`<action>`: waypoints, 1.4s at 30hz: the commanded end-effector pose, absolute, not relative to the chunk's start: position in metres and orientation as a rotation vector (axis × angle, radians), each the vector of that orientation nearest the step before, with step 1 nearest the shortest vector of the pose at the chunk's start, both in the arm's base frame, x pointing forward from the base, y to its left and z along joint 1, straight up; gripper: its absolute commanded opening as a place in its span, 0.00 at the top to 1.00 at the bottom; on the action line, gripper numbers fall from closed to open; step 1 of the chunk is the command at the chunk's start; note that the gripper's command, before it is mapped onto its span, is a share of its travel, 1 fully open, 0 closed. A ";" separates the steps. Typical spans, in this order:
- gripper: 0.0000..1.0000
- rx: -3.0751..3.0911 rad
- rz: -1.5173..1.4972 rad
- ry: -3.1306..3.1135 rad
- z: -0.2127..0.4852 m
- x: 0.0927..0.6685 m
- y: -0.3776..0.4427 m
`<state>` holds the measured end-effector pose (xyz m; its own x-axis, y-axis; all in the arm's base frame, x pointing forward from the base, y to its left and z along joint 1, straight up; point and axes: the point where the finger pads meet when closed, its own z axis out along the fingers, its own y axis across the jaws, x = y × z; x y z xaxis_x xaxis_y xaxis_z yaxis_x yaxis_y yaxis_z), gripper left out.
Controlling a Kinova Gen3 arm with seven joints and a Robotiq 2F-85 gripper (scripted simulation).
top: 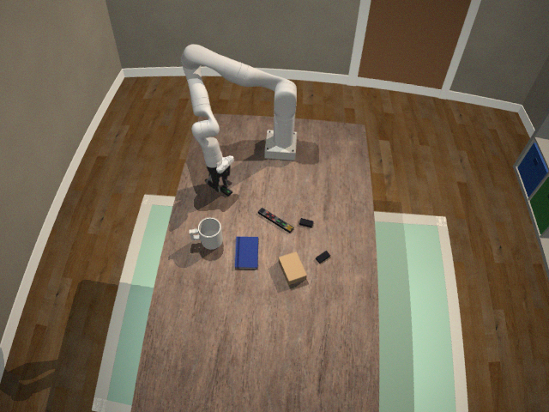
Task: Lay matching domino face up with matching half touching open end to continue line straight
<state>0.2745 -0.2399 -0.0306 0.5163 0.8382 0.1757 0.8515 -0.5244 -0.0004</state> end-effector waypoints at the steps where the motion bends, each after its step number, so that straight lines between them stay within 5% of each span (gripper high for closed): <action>1: 0.52 -2.660 -0.235 -1.486 -0.030 0.275 -0.240; 42: 0.52 -2.667 -0.218 -1.490 0.003 0.275 -0.240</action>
